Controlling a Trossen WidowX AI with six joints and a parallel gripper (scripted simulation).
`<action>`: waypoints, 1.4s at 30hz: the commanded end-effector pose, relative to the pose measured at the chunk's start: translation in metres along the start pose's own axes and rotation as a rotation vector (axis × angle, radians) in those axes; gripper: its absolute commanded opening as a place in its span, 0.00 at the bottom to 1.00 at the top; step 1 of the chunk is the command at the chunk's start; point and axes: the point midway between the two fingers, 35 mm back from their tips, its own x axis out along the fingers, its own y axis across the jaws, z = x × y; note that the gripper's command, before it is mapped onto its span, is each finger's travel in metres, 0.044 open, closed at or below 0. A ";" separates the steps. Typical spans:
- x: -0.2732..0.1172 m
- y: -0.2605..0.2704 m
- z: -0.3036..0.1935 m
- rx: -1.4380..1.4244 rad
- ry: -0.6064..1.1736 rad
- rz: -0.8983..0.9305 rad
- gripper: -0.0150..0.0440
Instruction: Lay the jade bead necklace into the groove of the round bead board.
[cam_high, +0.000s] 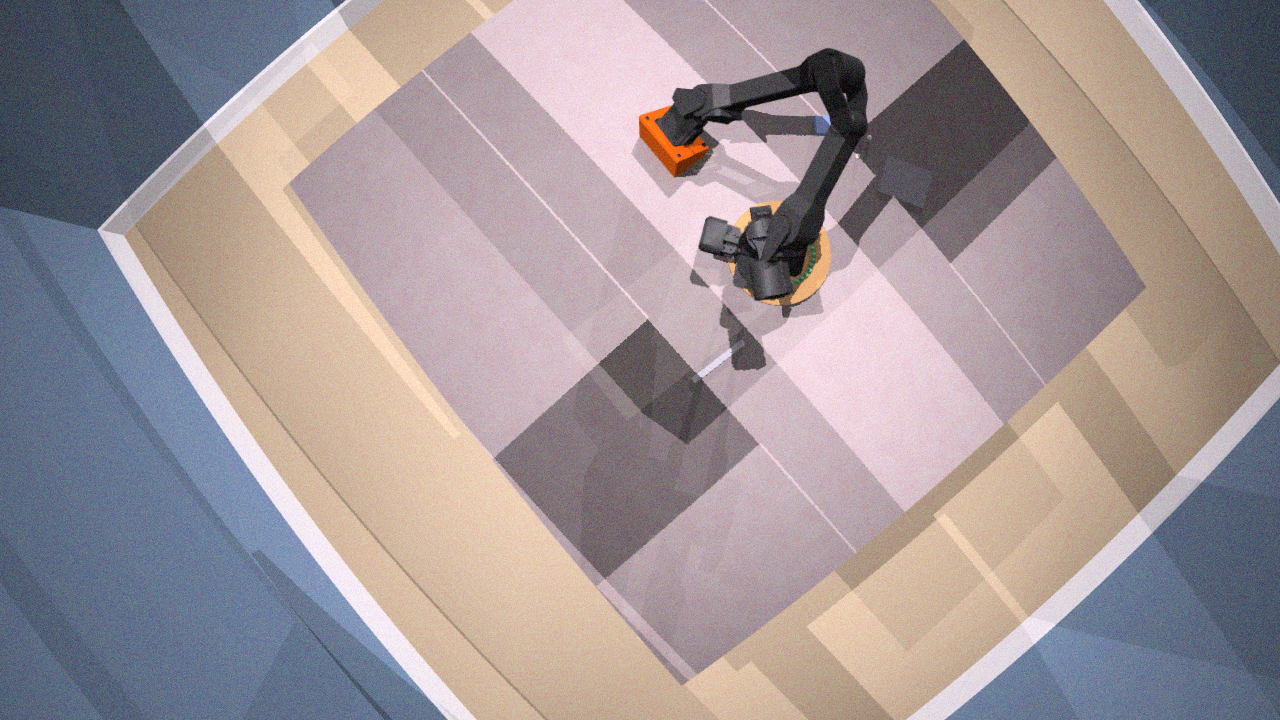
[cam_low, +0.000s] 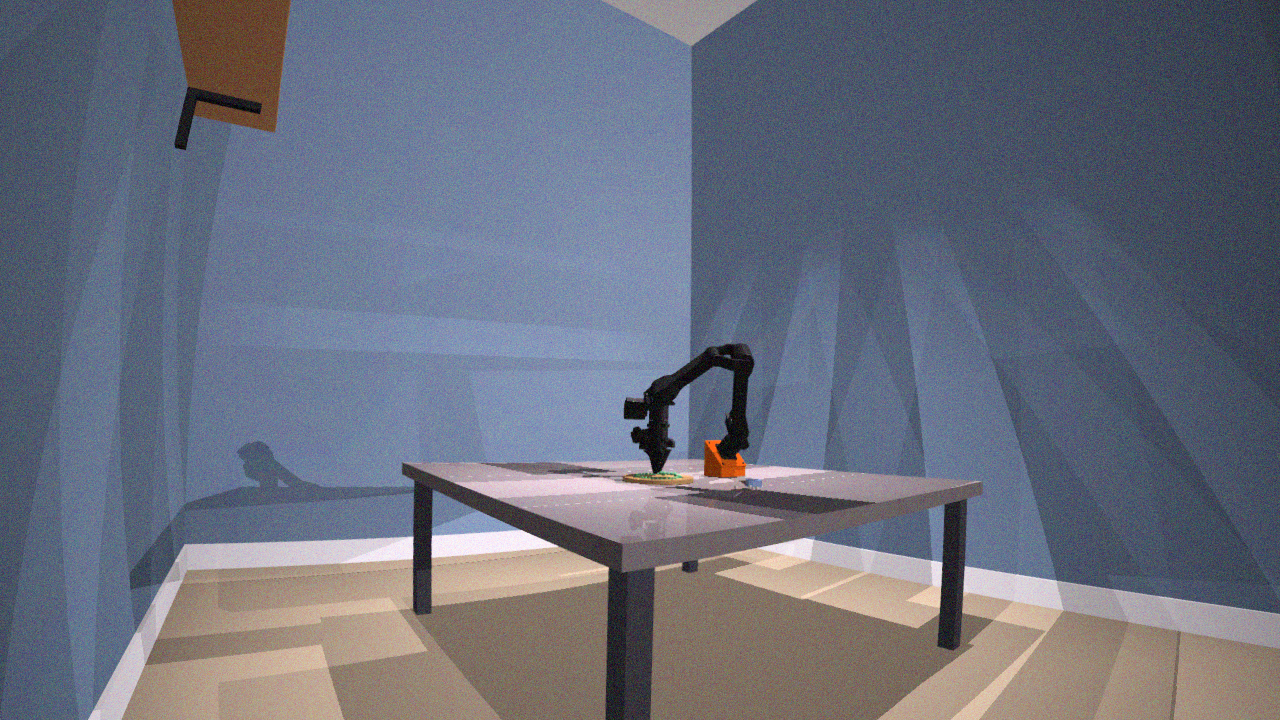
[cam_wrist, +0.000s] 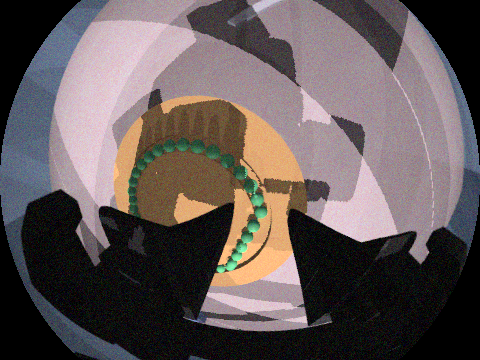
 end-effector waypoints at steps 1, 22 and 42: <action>0.000 0.000 0.000 -0.001 -0.001 0.001 0.74; -0.008 -0.001 -0.001 0.008 0.004 0.000 1.00; -0.032 0.018 -0.058 0.241 0.006 0.000 0.46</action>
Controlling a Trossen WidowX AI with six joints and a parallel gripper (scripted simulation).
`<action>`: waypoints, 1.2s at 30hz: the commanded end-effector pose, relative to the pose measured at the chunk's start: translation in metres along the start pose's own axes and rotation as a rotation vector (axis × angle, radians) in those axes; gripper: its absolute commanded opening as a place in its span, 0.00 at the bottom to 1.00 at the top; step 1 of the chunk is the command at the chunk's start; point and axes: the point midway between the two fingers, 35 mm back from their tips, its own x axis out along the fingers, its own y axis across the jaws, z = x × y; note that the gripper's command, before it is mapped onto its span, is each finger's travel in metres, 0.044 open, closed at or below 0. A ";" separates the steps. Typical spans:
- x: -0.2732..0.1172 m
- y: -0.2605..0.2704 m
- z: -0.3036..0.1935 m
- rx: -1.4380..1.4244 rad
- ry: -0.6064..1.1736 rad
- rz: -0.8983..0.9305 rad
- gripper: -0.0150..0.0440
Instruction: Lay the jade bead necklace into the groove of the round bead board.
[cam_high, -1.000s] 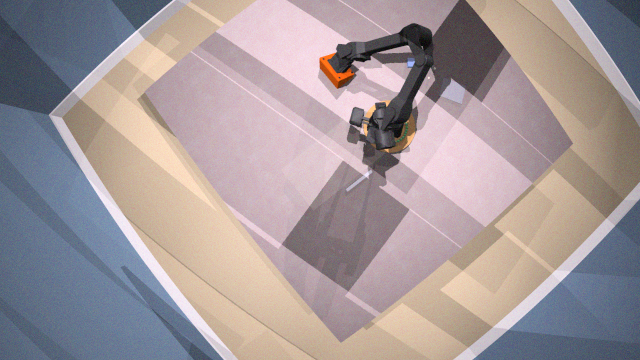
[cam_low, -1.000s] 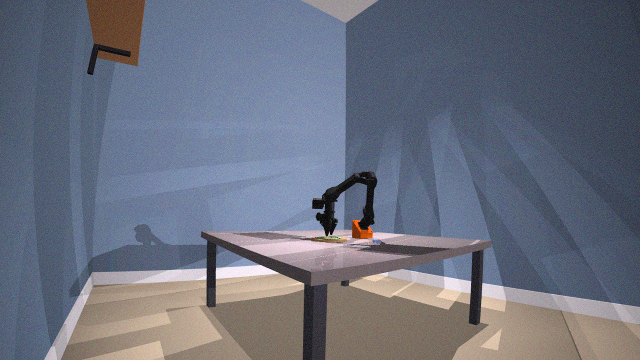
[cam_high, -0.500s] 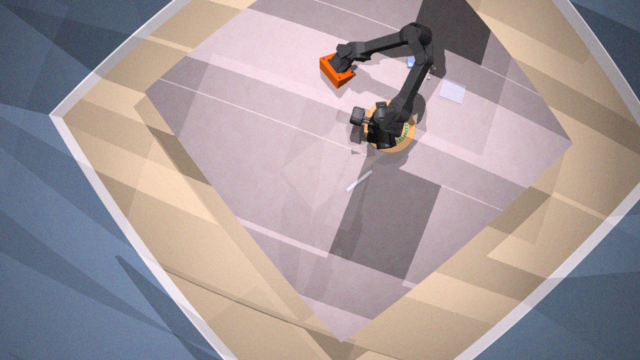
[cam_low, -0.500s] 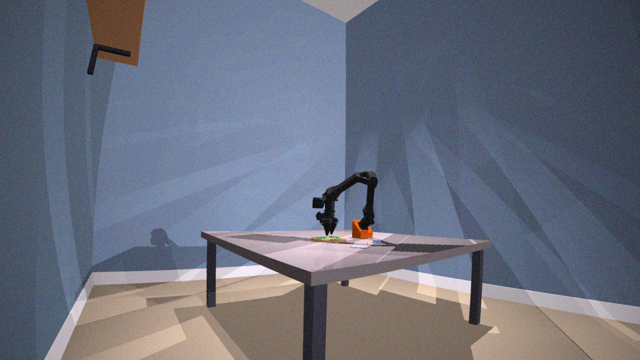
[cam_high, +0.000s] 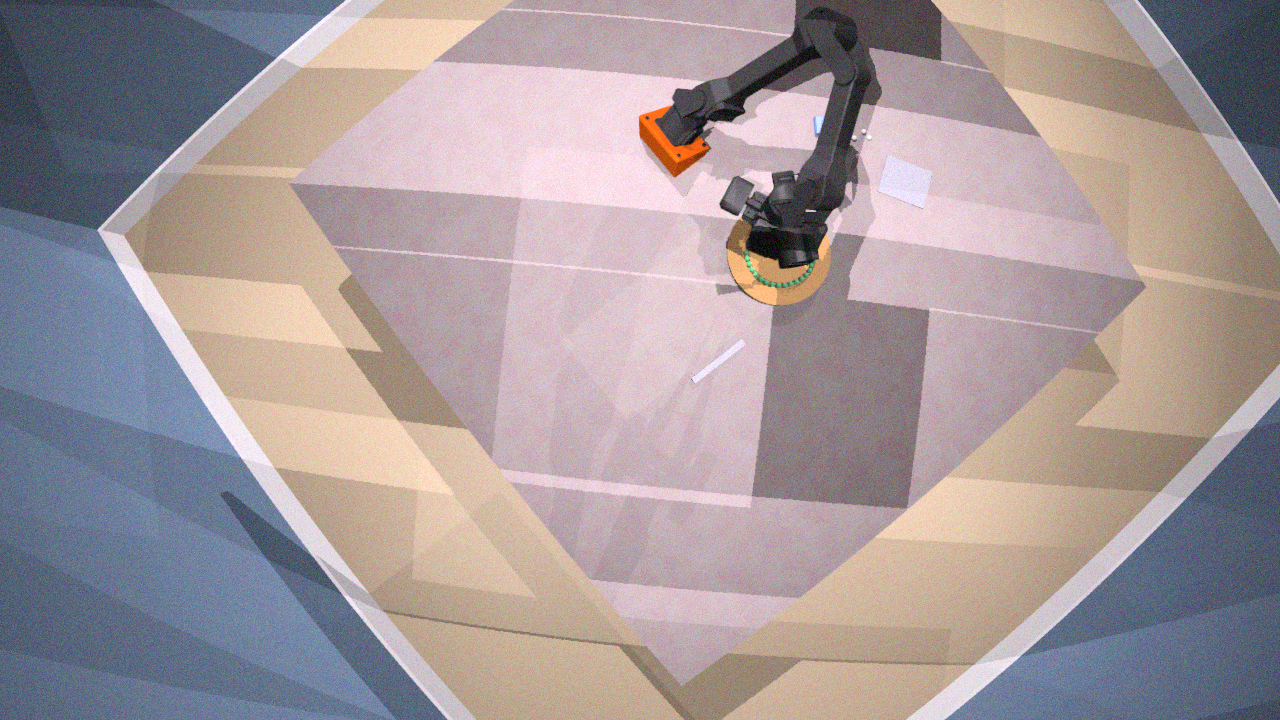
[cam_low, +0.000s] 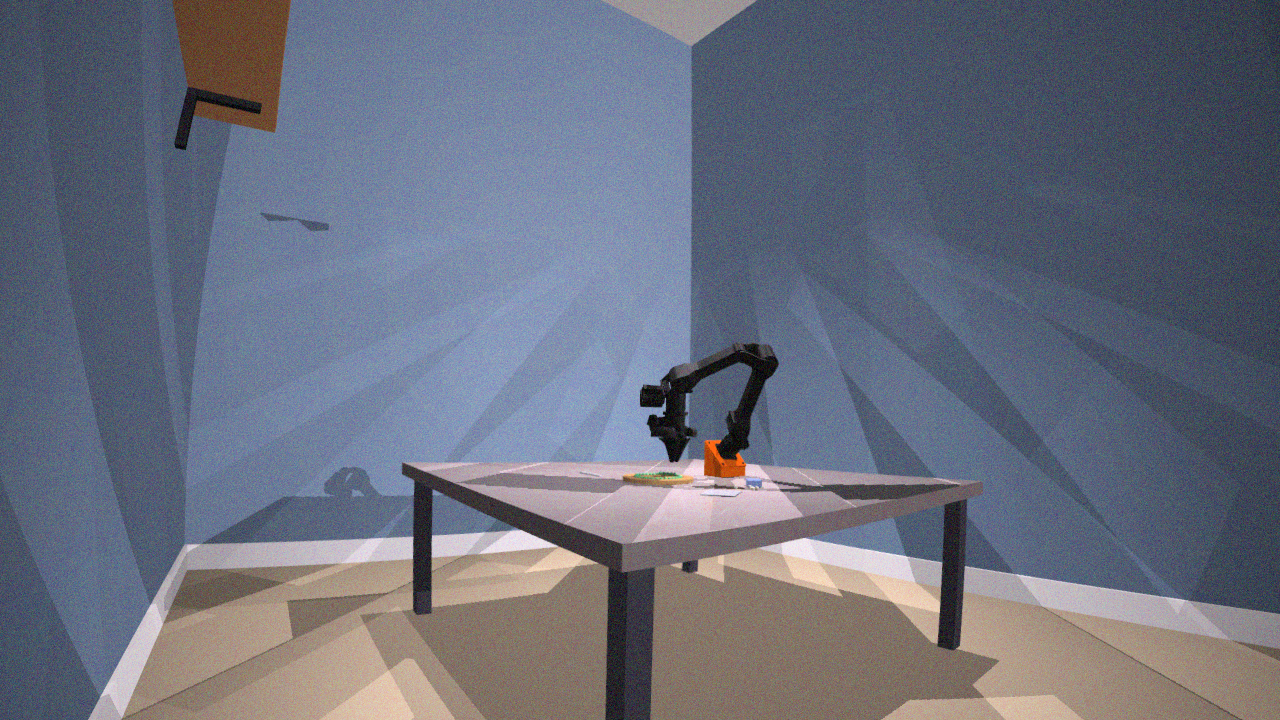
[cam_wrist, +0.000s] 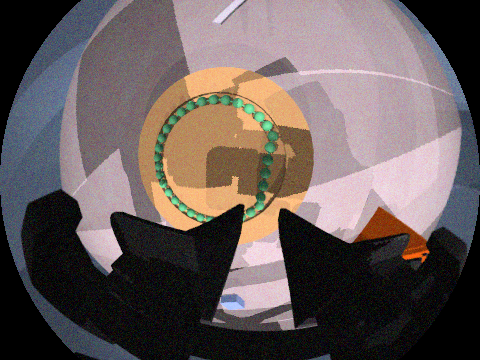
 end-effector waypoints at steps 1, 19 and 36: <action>0.009 -0.001 -0.003 0.010 0.005 -0.001 0.46; 0.027 0.000 -0.002 0.007 0.003 0.000 0.46; 0.036 0.000 -0.002 0.002 0.002 0.000 0.25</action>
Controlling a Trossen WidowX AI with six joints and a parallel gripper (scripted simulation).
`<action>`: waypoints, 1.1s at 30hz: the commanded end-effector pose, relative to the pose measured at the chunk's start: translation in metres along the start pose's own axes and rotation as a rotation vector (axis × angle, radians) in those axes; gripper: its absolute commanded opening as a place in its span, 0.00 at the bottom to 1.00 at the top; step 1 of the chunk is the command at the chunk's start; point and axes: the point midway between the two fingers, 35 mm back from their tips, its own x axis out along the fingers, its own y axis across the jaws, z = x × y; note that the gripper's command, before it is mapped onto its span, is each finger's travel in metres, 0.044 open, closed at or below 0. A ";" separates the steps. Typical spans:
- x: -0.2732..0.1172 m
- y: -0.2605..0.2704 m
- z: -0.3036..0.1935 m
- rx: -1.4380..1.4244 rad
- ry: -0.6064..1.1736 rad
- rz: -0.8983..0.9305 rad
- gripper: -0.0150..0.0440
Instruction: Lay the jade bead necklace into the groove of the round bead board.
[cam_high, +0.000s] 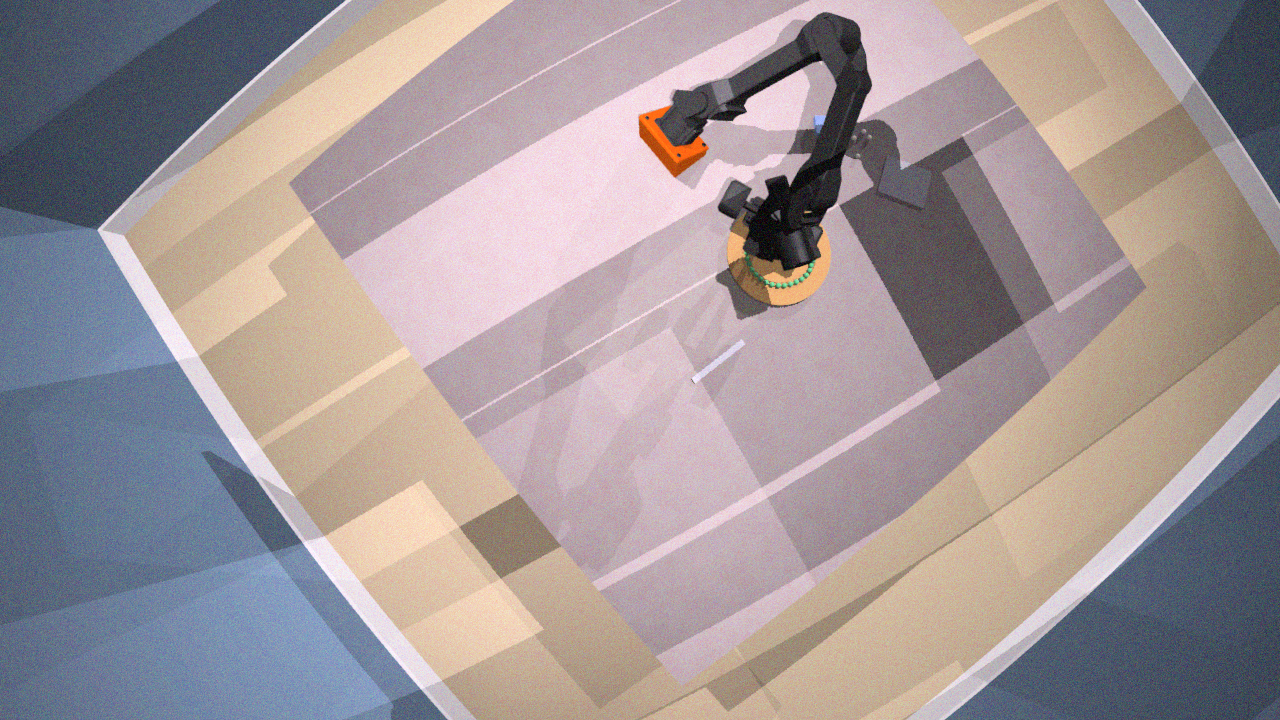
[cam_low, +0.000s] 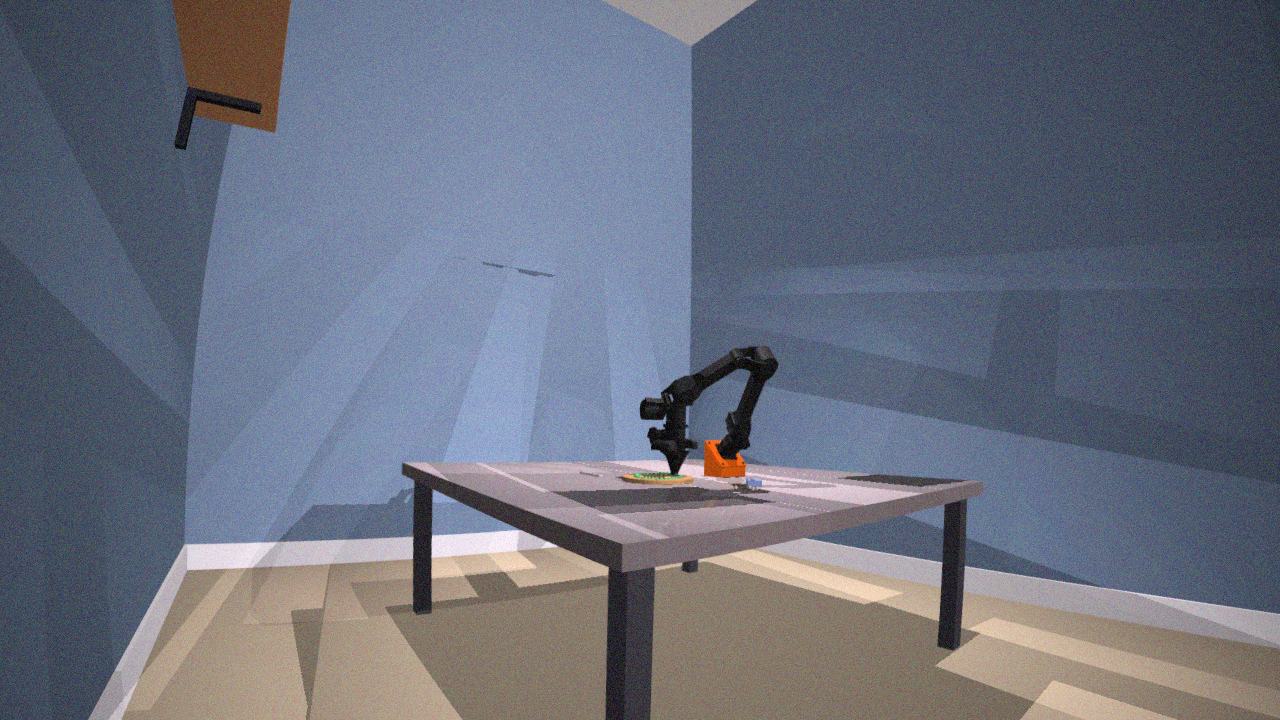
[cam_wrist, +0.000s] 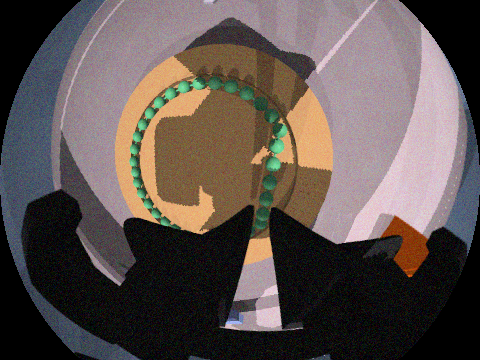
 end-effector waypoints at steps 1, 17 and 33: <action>0.000 0.000 0.000 -0.001 0.000 0.000 0.25; 0.000 0.000 0.000 -0.001 0.000 0.000 0.25; -0.006 -0.001 -0.001 0.008 0.004 0.000 0.25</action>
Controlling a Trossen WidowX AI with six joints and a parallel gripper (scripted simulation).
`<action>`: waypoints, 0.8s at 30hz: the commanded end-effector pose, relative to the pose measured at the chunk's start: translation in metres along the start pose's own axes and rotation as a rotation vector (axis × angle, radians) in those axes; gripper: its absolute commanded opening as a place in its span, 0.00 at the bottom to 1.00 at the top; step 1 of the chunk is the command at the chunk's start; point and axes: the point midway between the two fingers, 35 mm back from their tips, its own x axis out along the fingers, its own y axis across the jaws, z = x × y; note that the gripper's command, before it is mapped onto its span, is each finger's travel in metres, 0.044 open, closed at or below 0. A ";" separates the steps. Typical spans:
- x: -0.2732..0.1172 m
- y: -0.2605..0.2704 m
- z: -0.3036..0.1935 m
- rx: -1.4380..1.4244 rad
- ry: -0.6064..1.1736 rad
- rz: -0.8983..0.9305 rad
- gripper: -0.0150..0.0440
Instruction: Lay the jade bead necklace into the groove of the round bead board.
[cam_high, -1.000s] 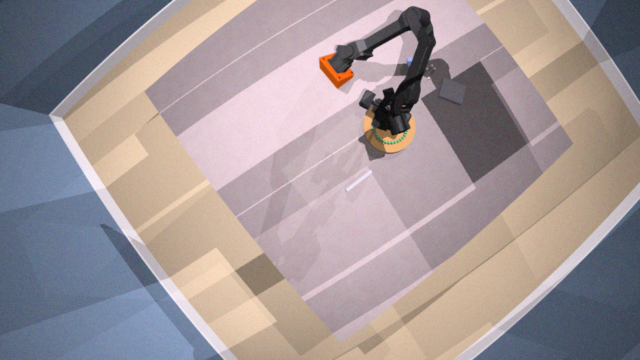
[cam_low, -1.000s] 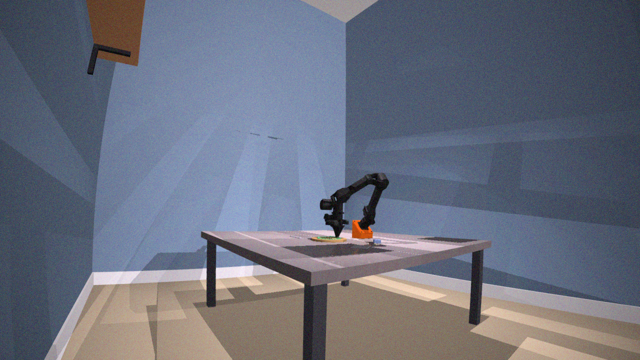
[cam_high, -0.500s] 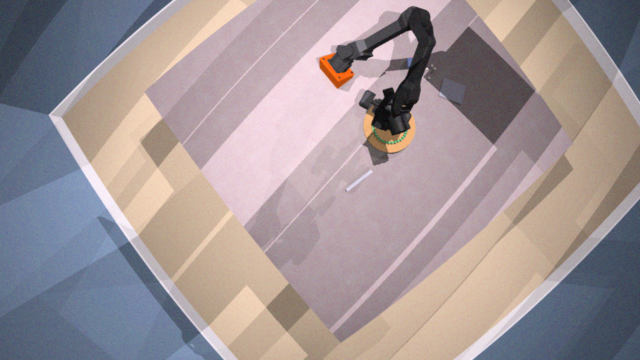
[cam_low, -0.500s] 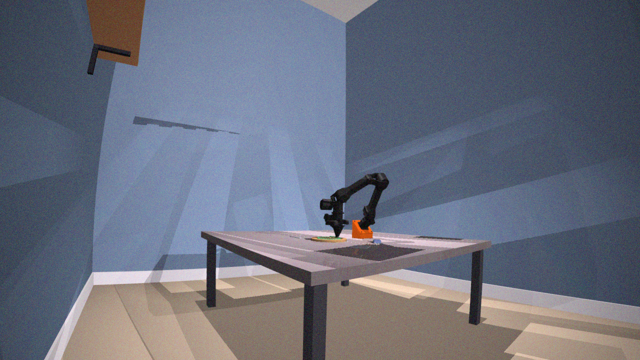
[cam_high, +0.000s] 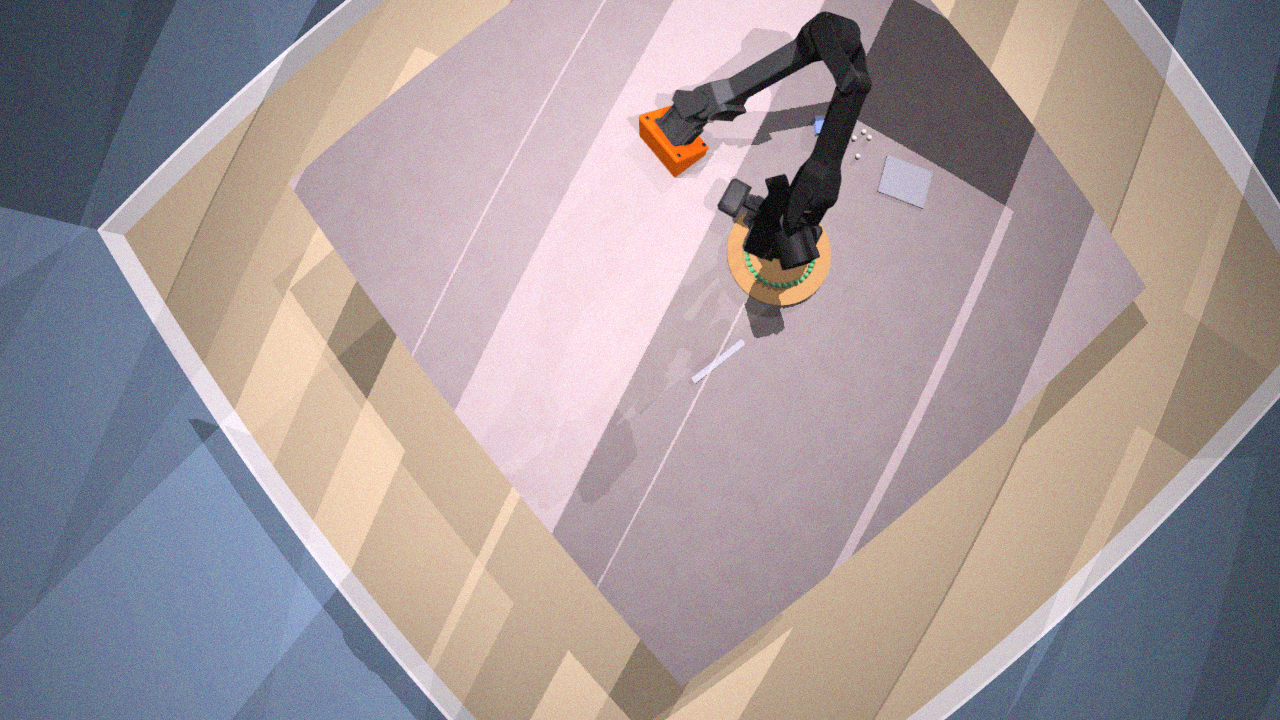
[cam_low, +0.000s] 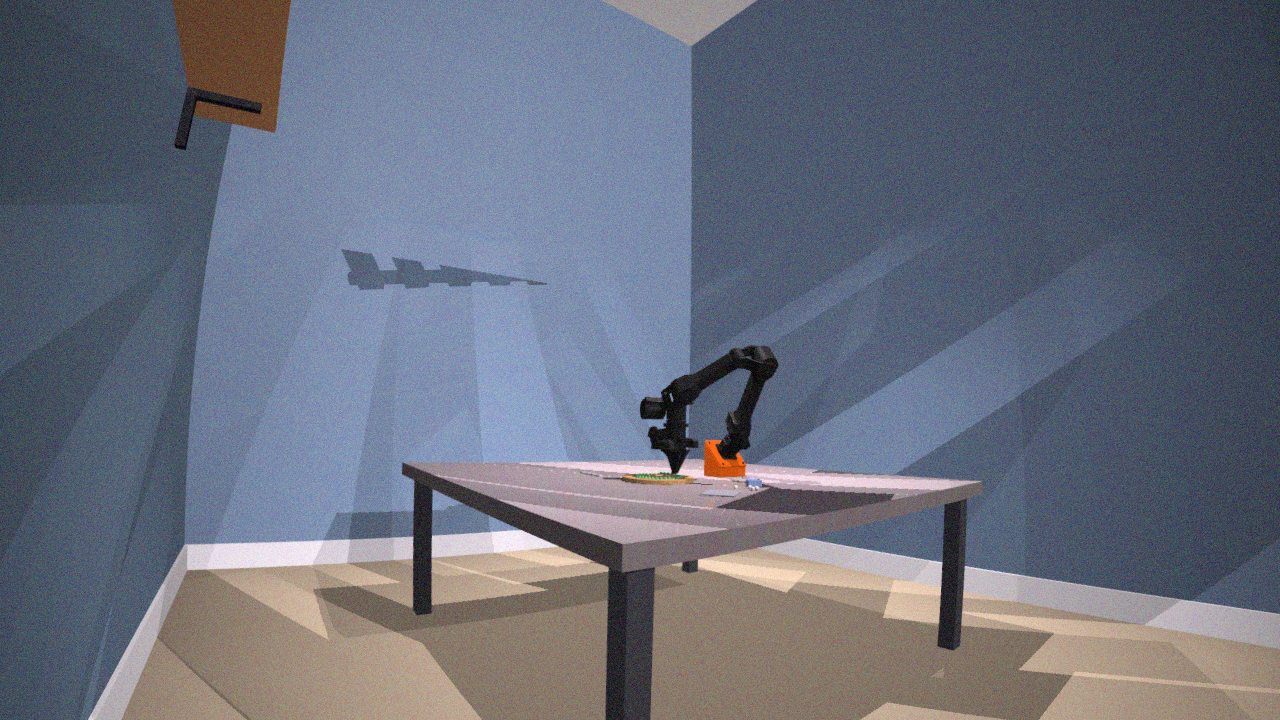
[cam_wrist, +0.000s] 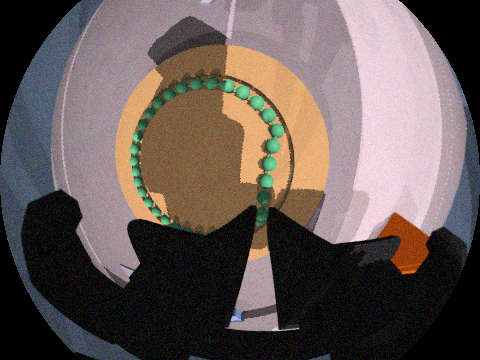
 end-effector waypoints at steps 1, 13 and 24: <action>-0.003 0.001 0.000 -0.004 -0.002 0.003 0.25; 0.001 -0.007 -0.001 -0.004 -0.002 0.003 0.25; 0.002 -0.006 0.000 -0.012 -0.007 0.005 0.57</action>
